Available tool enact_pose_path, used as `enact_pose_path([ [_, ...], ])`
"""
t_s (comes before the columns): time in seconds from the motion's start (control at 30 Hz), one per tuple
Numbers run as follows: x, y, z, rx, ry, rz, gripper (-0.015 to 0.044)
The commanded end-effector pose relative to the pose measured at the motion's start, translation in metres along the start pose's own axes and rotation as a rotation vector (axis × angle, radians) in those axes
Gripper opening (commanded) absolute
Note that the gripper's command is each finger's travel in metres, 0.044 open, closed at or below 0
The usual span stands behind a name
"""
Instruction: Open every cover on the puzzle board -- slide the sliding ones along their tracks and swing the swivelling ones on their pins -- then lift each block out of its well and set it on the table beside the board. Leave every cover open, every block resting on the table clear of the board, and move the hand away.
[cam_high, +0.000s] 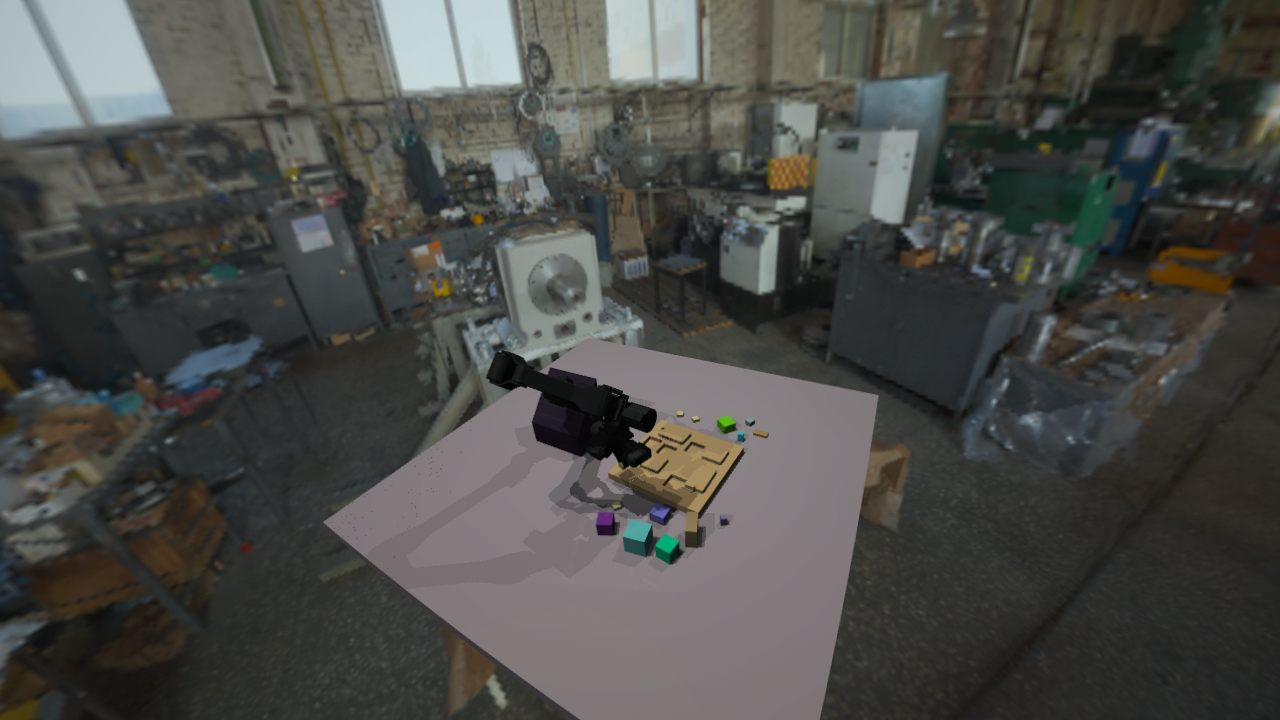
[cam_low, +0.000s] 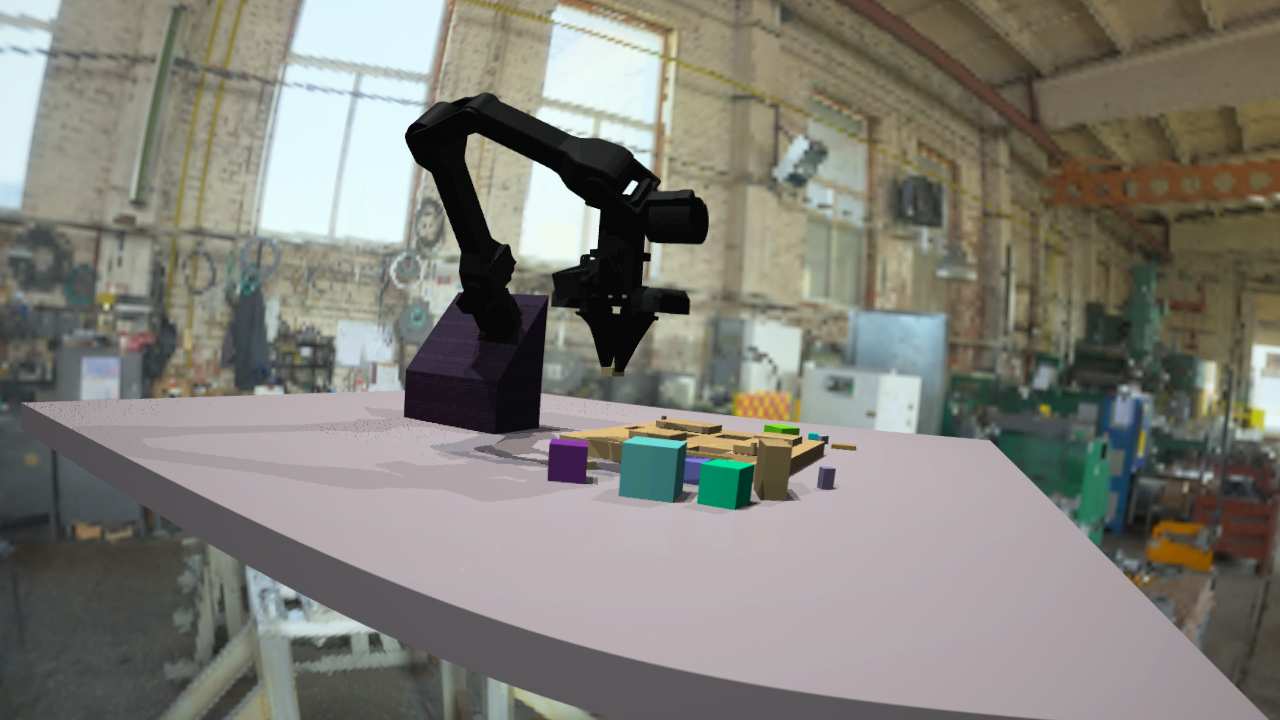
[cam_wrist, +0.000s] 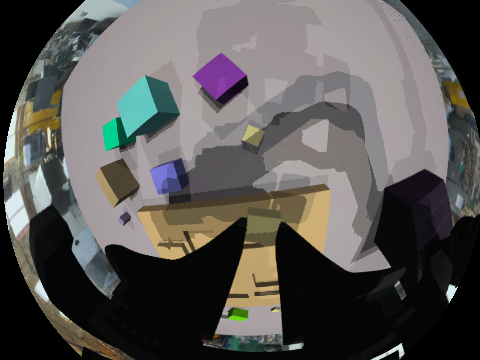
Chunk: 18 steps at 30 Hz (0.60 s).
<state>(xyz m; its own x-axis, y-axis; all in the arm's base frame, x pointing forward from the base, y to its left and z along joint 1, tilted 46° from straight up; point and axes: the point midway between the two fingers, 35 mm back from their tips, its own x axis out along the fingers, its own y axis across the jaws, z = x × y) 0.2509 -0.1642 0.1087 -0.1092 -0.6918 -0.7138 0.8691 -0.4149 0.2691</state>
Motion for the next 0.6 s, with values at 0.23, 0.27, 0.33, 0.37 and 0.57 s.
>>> enact_pose_path([
  [0.23,0.001,-0.023,0.036,-0.001,-0.018,0.01,0.008],
  [0.27,0.001,-0.025,0.039,-0.001,-0.02,0.01,0.008],
  [0.33,0.001,-0.03,0.044,-0.001,-0.023,0.011,0.008],
  [0.37,0.002,-0.032,0.047,-0.001,-0.025,0.011,0.008],
  [0.57,0.003,-0.045,0.061,-0.001,-0.036,0.012,0.008],
])
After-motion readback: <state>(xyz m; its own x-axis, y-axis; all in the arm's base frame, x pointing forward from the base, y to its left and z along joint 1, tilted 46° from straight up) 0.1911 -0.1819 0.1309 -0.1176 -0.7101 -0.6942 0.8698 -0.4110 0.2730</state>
